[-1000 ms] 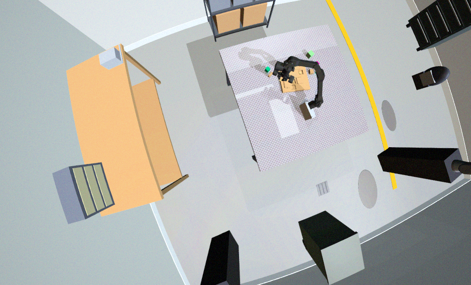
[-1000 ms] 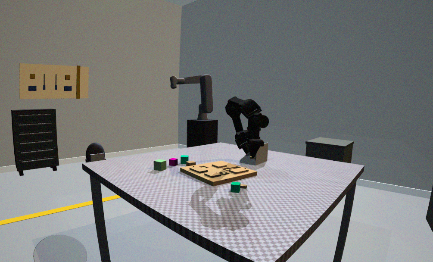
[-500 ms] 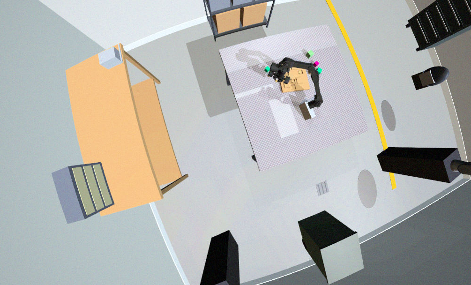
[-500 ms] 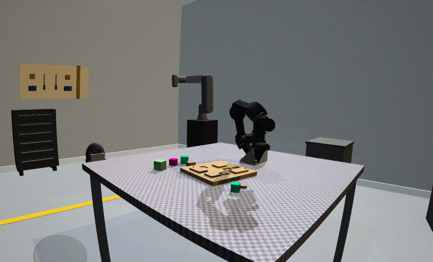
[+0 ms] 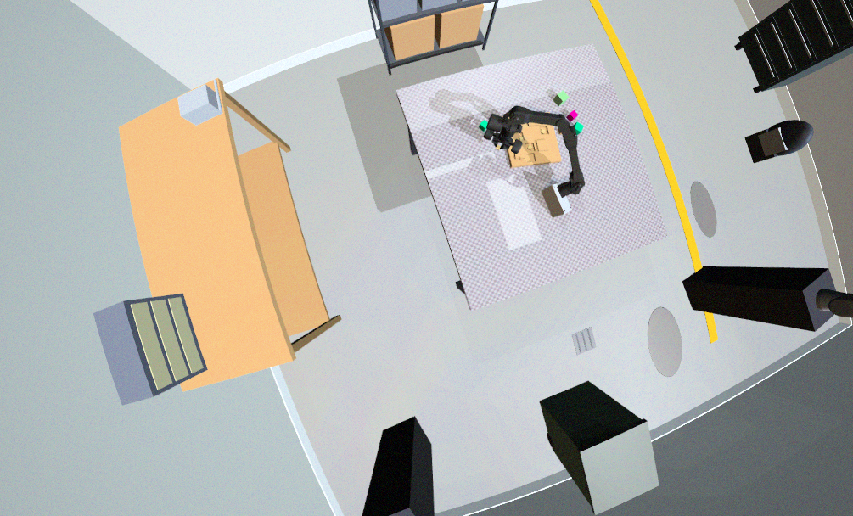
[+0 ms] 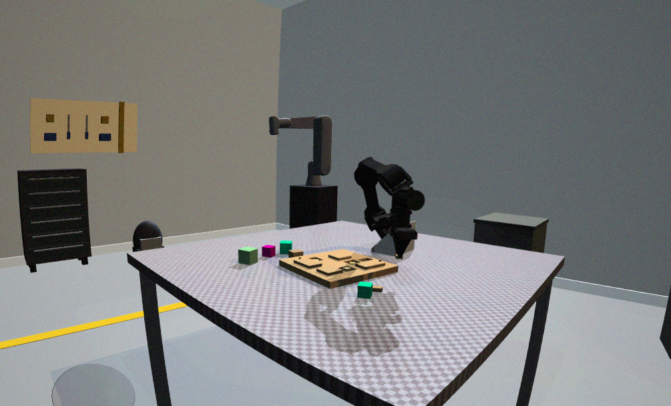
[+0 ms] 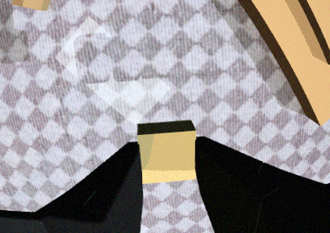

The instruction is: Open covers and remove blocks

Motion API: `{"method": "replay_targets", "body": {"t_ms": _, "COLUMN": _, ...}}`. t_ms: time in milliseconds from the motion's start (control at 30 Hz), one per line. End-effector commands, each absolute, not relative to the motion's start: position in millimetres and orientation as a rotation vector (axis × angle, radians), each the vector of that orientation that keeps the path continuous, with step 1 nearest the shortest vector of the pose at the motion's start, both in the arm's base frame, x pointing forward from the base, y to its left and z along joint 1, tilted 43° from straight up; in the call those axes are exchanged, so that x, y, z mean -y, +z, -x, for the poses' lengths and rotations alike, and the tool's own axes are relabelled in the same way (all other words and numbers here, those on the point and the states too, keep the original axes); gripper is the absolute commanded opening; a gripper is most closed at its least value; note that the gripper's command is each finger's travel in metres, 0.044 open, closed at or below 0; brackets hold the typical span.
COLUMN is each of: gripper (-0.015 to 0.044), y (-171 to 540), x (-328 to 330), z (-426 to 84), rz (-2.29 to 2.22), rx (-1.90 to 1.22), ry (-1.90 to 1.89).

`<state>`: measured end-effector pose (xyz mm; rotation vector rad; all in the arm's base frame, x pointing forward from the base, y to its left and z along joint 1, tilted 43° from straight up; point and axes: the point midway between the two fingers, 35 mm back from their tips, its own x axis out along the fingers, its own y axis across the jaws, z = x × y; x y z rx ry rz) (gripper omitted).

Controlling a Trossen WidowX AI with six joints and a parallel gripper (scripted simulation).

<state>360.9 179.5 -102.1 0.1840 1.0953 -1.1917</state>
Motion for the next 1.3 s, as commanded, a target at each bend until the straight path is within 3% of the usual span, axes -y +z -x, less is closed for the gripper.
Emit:
{"method": "replay_targets", "body": {"t_ms": 0, "gripper": 0.008, "y": -108.1, "x": -173.7, "z": -360.1, "rz": -0.17, "rx": -1.096, "ry": -1.189}}
{"method": "replay_targets", "body": {"t_ms": 1267, "gripper": 0.008, "y": -153.5, "x": -131.6, "z": -355.7, "rz": -0.168, "rx": -1.093, "ry": -1.191}}
